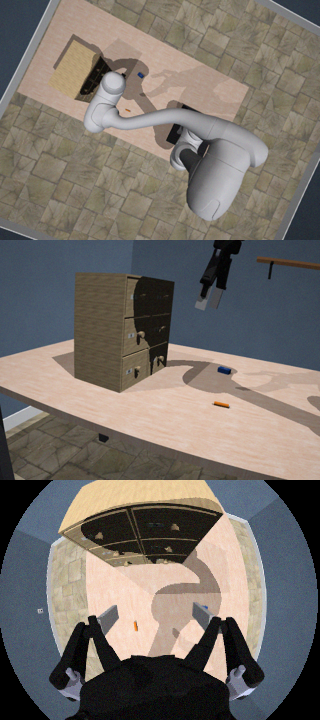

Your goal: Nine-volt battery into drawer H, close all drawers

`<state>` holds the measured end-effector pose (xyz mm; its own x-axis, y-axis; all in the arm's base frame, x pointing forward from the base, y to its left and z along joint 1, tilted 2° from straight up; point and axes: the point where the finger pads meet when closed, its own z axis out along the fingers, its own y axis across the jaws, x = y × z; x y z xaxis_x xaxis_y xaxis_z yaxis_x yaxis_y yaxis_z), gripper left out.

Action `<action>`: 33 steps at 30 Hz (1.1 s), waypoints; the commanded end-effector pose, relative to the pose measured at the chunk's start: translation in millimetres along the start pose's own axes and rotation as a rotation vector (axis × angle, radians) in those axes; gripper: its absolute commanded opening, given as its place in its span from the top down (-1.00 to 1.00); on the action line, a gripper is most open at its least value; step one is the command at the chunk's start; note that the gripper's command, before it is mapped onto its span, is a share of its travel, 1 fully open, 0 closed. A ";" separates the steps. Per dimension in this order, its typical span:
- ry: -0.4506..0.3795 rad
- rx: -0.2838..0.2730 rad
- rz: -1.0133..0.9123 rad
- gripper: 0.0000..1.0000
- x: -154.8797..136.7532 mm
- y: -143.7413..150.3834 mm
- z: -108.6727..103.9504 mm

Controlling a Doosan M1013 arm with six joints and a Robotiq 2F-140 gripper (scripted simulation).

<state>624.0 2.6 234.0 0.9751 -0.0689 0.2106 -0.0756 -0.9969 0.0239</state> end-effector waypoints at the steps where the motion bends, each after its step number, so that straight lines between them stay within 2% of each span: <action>1: -0.052 0.000 0.000 -1.00 -2.6 0.0 -3.4; 13: -0.167 0.000 0.000 -1.00 -9.2 0.0 -13.1; 33: -0.199 0.000 0.000 -1.00 -11.0 0.0 -15.9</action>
<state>610.0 4.0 247.1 0.9971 -0.0754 0.0136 -0.0757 -0.9968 0.0242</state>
